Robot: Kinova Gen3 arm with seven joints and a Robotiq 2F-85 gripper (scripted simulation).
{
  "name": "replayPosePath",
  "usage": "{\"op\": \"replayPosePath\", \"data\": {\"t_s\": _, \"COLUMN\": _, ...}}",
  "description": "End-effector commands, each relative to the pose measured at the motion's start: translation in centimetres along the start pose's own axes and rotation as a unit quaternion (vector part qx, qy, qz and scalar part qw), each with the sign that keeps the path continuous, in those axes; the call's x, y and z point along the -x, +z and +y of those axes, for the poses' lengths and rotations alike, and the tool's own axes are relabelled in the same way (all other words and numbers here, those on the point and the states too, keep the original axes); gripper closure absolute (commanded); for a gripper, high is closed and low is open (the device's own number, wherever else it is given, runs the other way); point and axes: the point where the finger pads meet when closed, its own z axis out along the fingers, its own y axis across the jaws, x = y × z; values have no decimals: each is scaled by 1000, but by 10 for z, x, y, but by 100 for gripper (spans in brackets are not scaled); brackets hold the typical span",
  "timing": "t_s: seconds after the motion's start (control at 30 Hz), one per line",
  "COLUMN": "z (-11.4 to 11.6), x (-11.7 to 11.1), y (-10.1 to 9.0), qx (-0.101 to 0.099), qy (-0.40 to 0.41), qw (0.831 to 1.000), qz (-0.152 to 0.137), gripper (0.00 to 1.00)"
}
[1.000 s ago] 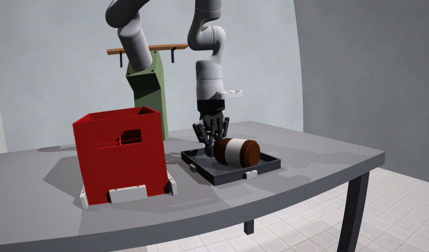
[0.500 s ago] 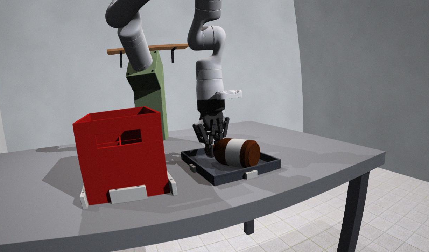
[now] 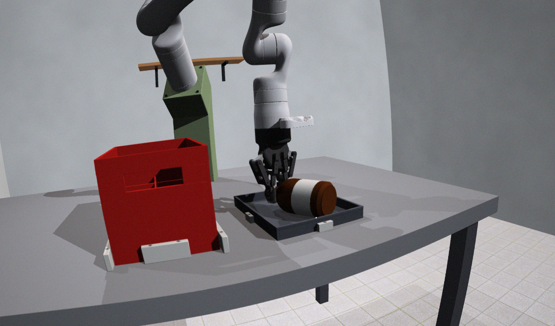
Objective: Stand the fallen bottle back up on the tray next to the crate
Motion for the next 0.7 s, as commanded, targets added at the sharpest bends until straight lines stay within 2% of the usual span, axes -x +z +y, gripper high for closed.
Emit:
{"op": "replayPosePath", "data": {"t_s": 0.0, "z": 0, "x": -1, "y": -2, "qx": -1, "qy": 0, "qw": 1000, "qz": 1, "gripper": 100}}
{"op": "replayPosePath", "data": {"t_s": 0.67, "z": 0, "x": -1, "y": -15, "qx": -1, "qy": 0, "qw": 1000, "qz": 1, "gripper": 100}}
